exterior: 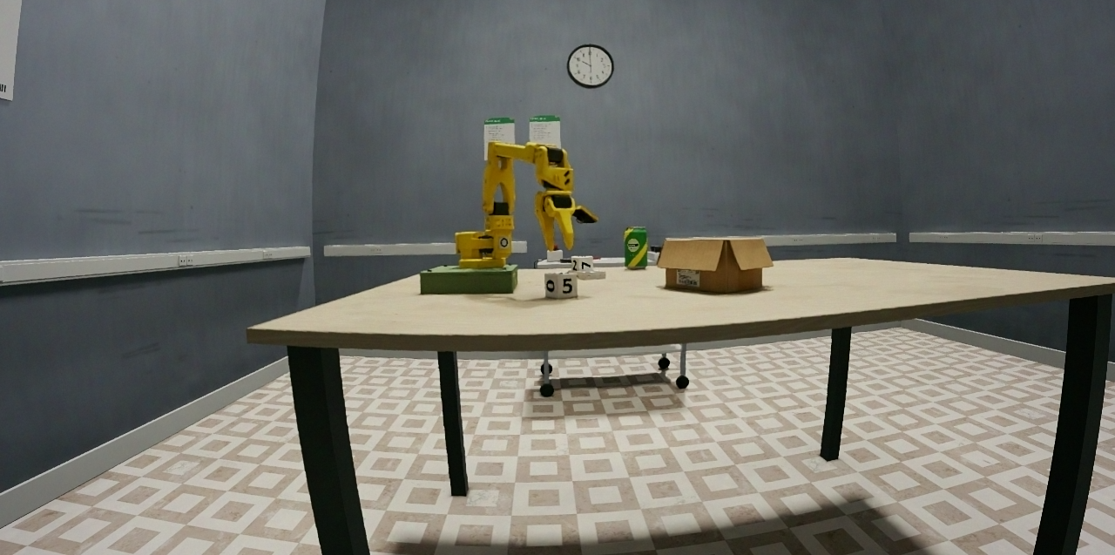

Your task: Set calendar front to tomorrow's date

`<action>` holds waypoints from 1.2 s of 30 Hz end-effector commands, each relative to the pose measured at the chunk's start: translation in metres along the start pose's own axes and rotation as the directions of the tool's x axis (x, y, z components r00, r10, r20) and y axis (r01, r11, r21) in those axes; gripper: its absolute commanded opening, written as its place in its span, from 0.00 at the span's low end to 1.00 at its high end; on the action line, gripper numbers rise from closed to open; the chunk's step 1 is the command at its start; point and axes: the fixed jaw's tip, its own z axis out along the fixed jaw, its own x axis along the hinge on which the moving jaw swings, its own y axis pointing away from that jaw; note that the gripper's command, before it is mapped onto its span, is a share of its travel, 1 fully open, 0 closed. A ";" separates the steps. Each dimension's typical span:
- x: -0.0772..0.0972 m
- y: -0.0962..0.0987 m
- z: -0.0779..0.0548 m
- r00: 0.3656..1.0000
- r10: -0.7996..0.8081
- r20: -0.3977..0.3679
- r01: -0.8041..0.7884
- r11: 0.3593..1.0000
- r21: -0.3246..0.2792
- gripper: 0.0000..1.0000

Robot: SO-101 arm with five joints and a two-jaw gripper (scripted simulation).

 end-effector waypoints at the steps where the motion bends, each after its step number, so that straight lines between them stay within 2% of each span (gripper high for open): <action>1: 0.001 -0.005 -0.012 1.000 0.002 0.010 -0.003 0.998 0.061 0.36; 8: 0.000 -0.015 -0.045 0.999 -0.002 0.038 -0.007 0.969 0.246 0.35; 10: 0.000 -0.015 -0.045 0.999 -0.002 0.038 -0.007 0.969 0.246 0.35; 15: -0.001 -0.019 -0.071 0.998 -0.009 0.058 -0.014 0.924 0.382 0.35; 19: -0.001 -0.019 -0.085 0.998 -0.014 0.068 -0.019 0.893 0.450 0.35; 23: -0.001 -0.019 -0.090 0.997 -0.016 0.072 -0.020 0.880 0.474 0.35; 36: -0.001 -0.020 -0.090 0.998 -0.035 0.061 0.002 0.879 0.477 0.35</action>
